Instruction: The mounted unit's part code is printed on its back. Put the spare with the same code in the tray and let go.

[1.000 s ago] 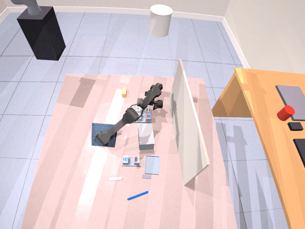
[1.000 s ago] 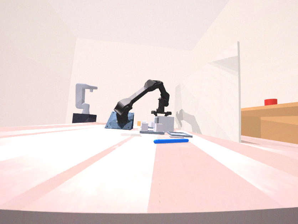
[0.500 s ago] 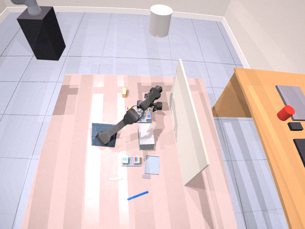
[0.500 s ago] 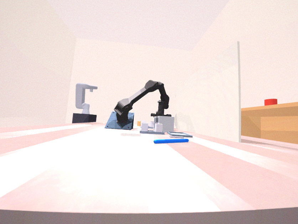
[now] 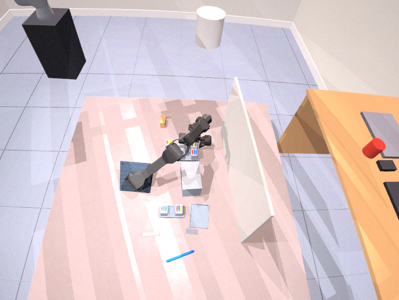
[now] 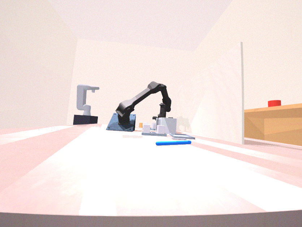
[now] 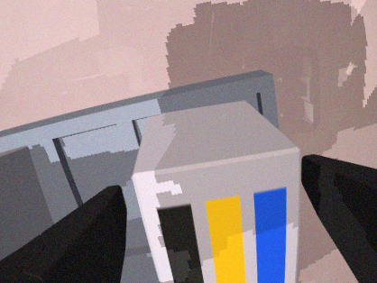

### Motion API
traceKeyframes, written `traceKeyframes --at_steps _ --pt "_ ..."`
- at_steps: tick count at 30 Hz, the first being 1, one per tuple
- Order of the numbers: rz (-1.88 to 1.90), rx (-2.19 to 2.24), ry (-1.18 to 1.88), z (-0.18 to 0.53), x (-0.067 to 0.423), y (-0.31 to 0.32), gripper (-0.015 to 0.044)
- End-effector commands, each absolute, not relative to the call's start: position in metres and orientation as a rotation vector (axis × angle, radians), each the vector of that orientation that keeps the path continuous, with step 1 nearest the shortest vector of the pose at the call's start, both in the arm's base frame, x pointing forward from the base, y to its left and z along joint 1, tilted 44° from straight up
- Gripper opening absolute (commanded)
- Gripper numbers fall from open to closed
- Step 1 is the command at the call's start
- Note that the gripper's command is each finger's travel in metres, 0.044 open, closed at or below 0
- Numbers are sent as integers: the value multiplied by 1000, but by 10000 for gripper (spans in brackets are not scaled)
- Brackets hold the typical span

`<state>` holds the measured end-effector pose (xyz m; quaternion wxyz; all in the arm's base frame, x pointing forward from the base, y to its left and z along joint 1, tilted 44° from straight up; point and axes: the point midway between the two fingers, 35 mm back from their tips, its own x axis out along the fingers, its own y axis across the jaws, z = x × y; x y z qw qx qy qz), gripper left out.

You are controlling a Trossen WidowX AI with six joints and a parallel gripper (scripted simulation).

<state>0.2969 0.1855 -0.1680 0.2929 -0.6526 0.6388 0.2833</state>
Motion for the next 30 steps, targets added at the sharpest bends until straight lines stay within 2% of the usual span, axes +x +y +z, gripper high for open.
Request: traceKeyframes --at_steps 1,2,7,14,19,30 --pt "756 -1749 1702 -169 297 184 300" --pt "756 -1749 1702 -169 297 184 300" --pt "755 -1739 1702 -168 297 185 169" --pt "755 -1739 1702 -168 297 185 122" --pt "755 -1739 1702 -168 297 185 0" --pt "756 -1740 1702 -159 297 195 0"
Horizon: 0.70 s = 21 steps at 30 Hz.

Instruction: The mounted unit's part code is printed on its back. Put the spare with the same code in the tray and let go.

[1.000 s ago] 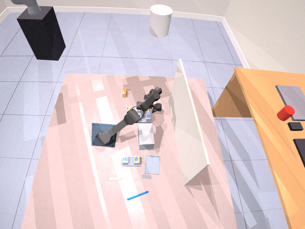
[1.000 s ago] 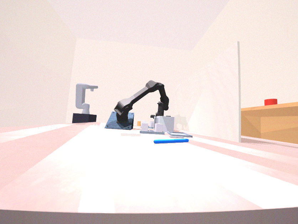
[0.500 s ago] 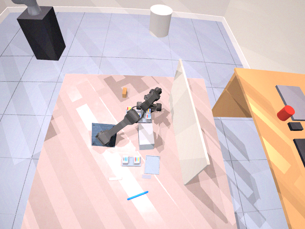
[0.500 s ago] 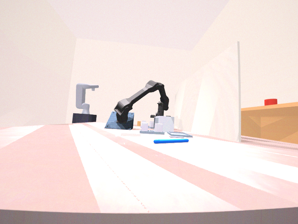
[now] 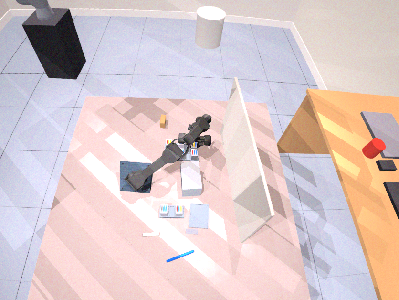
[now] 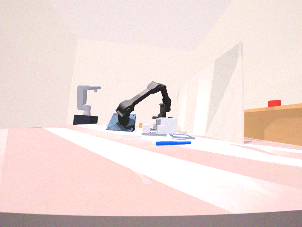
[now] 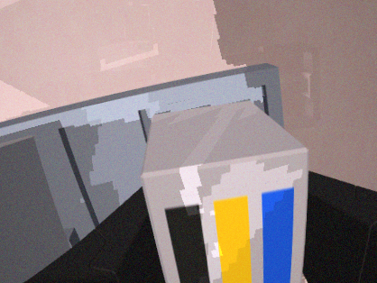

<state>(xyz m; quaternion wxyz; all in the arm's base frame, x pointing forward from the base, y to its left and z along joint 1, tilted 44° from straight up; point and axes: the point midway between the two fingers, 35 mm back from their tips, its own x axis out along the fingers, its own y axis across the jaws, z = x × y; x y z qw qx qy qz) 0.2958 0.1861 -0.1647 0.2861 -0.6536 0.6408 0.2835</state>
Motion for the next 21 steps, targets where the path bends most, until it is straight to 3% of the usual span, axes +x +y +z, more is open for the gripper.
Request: traceKeyframes --at_steps 1,21 --pt "757 -1741 1702 -155 298 199 0" --pt "762 -1756 1699 -103 296 244 0"
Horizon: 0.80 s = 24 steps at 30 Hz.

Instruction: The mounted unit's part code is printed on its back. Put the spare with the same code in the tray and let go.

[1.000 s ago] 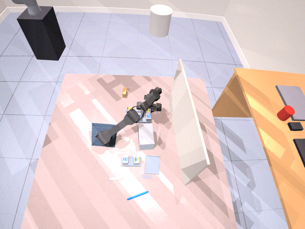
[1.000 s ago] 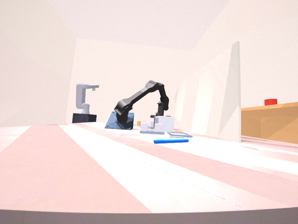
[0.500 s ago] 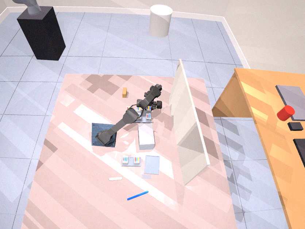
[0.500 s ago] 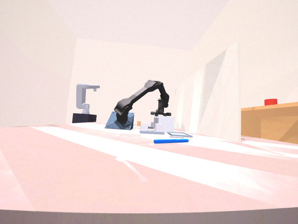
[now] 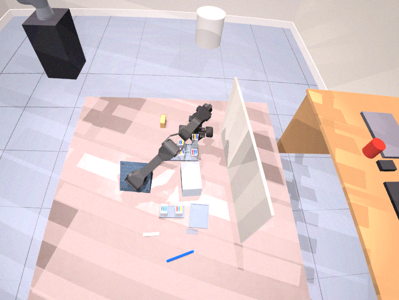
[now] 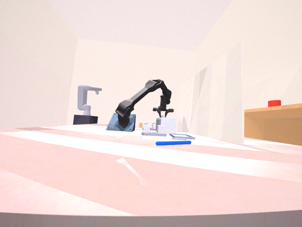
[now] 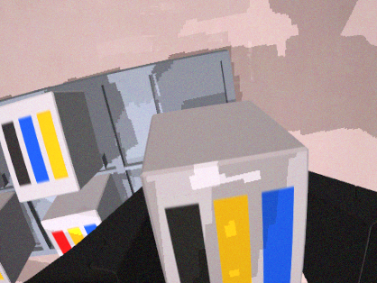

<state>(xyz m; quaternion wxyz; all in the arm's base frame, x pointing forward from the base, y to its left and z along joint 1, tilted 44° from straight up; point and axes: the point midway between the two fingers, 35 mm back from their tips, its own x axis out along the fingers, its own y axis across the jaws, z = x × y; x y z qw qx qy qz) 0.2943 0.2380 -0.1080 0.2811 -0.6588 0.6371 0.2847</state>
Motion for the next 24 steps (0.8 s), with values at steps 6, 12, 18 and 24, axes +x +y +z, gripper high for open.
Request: traceKeyframes --at_steps 6,12,18,24 --pt "761 -1749 1701 -88 299 257 0" --pt "766 -1745 1698 -75 306 254 0" --pt "784 -1738 1686 -42 330 230 0" --pt "795 -1734 1676 -9 350 202 0"
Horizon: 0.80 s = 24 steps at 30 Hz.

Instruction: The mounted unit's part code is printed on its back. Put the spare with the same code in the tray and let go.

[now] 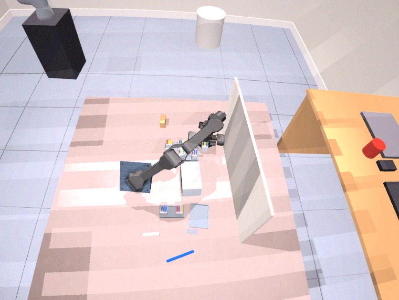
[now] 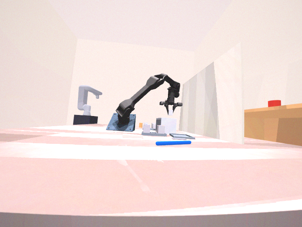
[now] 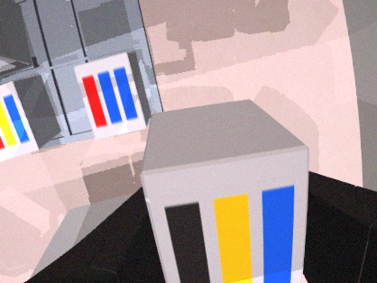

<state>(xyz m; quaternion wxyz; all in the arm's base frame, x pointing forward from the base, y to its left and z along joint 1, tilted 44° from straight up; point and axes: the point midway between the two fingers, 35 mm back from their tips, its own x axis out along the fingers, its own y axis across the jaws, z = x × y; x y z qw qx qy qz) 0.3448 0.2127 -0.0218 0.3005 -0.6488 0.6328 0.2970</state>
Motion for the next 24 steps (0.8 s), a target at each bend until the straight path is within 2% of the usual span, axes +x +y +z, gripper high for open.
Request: traceKeyframes --at_steps 1,13,24 --pt "797 -1733 1674 -3 353 197 0" --pt "801 -1734 1663 61 376 130 0" --pt "764 -1727 1671 115 378 65 0"
